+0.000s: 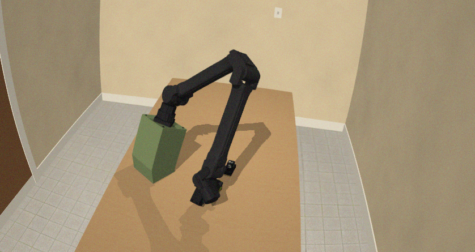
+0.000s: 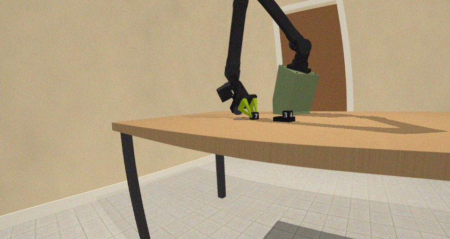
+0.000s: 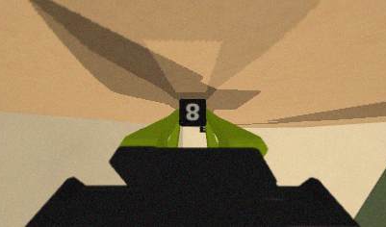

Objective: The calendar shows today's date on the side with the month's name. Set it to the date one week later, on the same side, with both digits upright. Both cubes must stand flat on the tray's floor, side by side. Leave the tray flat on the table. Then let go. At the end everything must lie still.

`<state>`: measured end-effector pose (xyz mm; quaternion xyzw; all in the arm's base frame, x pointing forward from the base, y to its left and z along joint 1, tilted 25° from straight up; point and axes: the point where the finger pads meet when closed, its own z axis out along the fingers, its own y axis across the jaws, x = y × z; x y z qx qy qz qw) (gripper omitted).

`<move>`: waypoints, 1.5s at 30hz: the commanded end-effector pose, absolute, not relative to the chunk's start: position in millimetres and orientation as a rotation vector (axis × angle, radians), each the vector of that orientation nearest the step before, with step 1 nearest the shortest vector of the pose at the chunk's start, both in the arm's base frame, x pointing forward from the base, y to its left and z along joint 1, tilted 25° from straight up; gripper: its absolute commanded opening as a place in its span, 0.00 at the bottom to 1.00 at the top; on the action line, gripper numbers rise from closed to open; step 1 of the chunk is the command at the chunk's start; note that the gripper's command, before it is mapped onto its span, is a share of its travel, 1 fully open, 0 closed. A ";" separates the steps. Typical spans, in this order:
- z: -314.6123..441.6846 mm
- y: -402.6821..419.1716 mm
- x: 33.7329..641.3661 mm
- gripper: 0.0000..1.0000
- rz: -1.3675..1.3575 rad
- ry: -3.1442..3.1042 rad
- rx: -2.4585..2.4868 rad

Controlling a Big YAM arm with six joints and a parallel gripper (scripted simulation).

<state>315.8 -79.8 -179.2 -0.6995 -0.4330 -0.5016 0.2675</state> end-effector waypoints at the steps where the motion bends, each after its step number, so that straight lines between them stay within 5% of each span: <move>1: -181.4 -75.9 318.1 0.25 -1.346 -1.169 -1.878; 18: -181.4 -75.9 318.1 0.25 -1.346 -1.169 -1.878; 35: -181.4 -75.9 318.0 0.44 -1.346 -1.170 -1.878; 36: -181.4 -75.9 318.0 0.63 -1.346 -1.170 -1.878; 45: -181.4 -75.9 318.0 0.63 -1.346 -1.170 -1.878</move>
